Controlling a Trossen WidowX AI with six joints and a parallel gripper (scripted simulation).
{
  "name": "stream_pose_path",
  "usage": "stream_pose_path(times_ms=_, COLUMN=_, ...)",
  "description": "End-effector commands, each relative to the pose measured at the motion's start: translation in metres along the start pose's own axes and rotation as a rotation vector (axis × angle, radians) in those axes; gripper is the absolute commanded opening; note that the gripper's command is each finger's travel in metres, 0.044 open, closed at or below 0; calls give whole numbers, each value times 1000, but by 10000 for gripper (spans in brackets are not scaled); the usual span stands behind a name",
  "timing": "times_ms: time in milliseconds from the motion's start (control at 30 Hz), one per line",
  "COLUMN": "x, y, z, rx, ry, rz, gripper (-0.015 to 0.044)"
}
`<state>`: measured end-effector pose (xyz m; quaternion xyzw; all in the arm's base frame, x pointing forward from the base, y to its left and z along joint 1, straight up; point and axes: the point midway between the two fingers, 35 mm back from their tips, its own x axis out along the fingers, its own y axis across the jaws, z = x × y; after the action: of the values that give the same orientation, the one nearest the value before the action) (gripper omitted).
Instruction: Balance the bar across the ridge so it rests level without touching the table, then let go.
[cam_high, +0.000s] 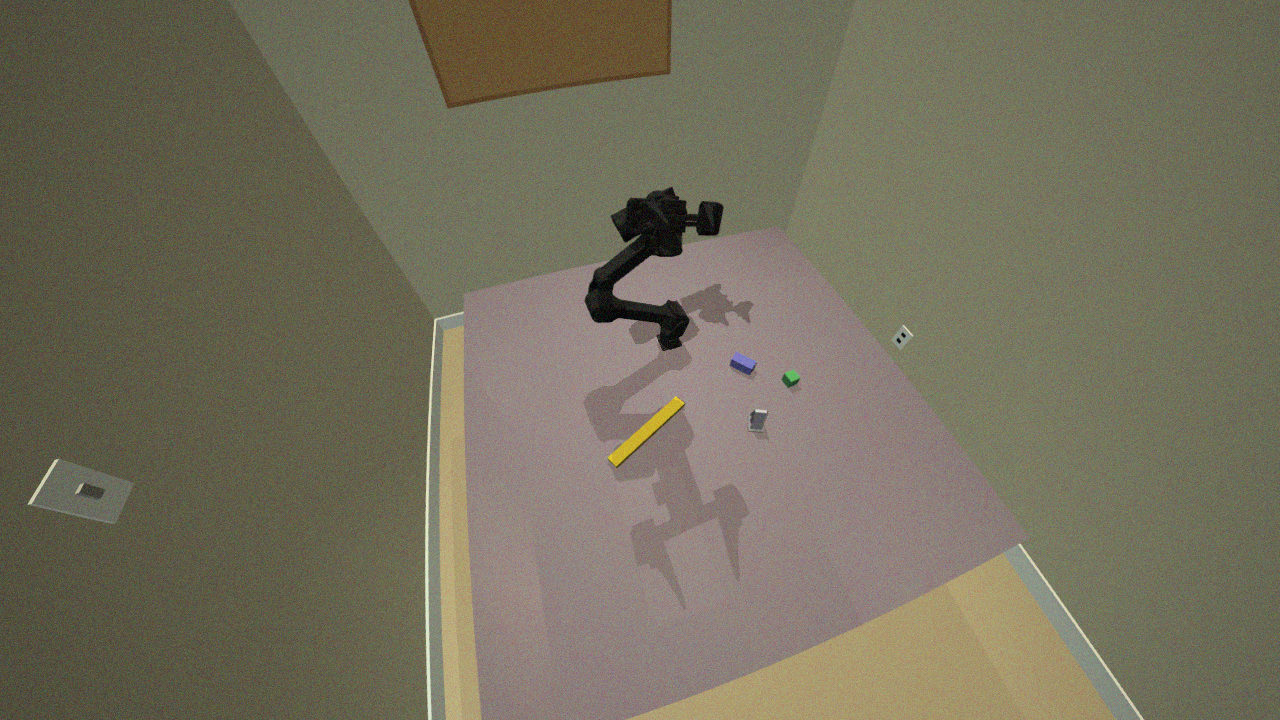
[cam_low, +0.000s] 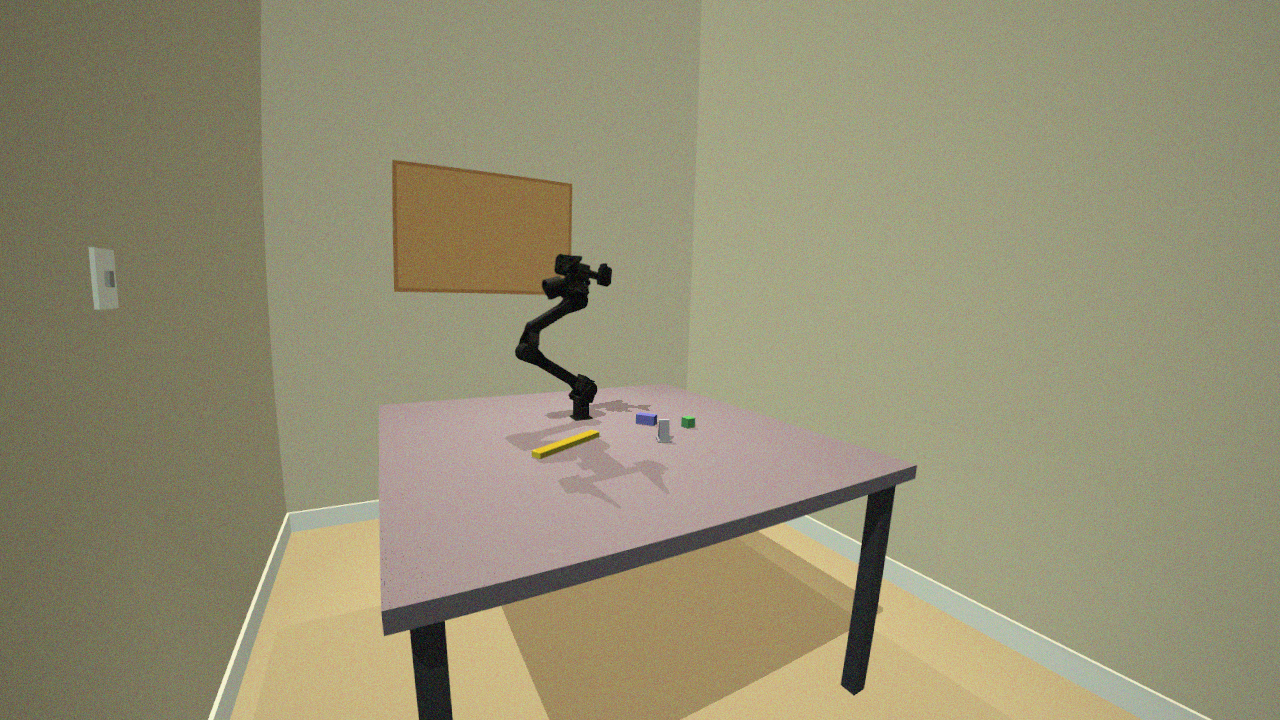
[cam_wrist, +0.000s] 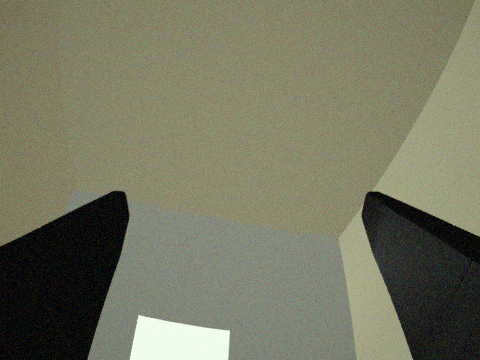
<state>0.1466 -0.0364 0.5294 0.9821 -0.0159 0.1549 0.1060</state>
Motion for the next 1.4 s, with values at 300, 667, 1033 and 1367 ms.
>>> stream_pose_path(times_ms=300, x=-2, y=-16, z=-23, rx=-254, ry=57, rz=87, gripper=315)
stream_pose_path(times_ms=667, x=4, y=-45, z=-49, rx=-586, ry=112, rz=185, gripper=315)
stream_pose_path(times_ms=1033, x=21, y=-80, z=-56, rx=-902, ry=118, rz=232, gripper=315)
stream_pose_path(times_ms=1367, x=47, y=-112, z=-50, rx=-1187, ry=98, rz=237, gripper=315)
